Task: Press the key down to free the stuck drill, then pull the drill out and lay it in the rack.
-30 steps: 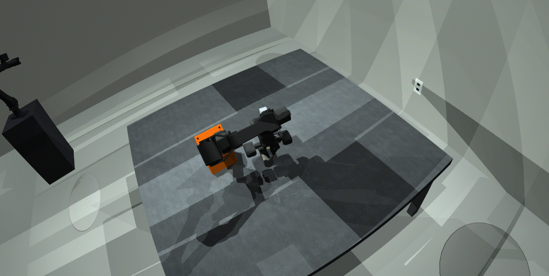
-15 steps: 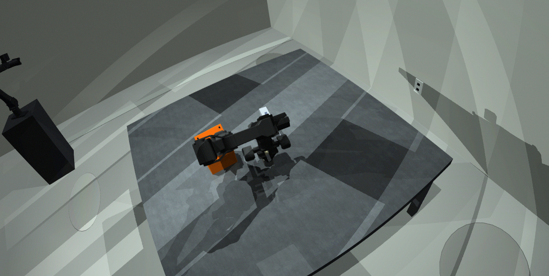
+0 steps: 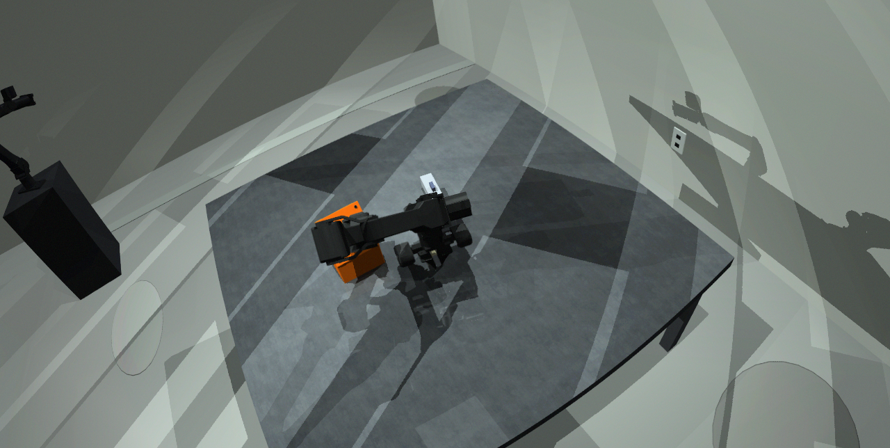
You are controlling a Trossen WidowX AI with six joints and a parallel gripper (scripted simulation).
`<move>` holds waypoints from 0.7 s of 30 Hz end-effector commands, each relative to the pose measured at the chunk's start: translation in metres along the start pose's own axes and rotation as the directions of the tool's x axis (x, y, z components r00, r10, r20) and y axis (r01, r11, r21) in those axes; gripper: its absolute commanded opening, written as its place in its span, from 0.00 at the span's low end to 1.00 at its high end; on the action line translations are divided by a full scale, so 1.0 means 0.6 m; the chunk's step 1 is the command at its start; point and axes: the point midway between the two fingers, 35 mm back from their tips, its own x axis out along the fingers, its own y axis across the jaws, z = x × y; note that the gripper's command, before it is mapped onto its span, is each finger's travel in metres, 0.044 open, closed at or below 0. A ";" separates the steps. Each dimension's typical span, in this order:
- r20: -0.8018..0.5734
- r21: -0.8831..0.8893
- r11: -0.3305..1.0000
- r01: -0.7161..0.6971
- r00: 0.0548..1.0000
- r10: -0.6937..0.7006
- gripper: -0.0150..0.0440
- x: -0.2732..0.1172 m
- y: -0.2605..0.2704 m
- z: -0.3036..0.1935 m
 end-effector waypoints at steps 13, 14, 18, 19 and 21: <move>0.005 -0.005 1.000 0.002 1.000 -0.002 0.25 0.034 0.000 0.003; 0.000 -0.005 1.000 0.000 1.000 0.000 0.30 0.028 0.000 0.000; 0.000 -0.005 1.000 0.000 1.000 0.000 0.48 0.028 0.000 0.000; 0.000 -0.005 1.000 0.000 1.000 0.000 0.52 0.028 0.000 0.000; 0.000 -0.005 1.000 0.000 1.000 0.000 0.61 0.028 0.000 0.000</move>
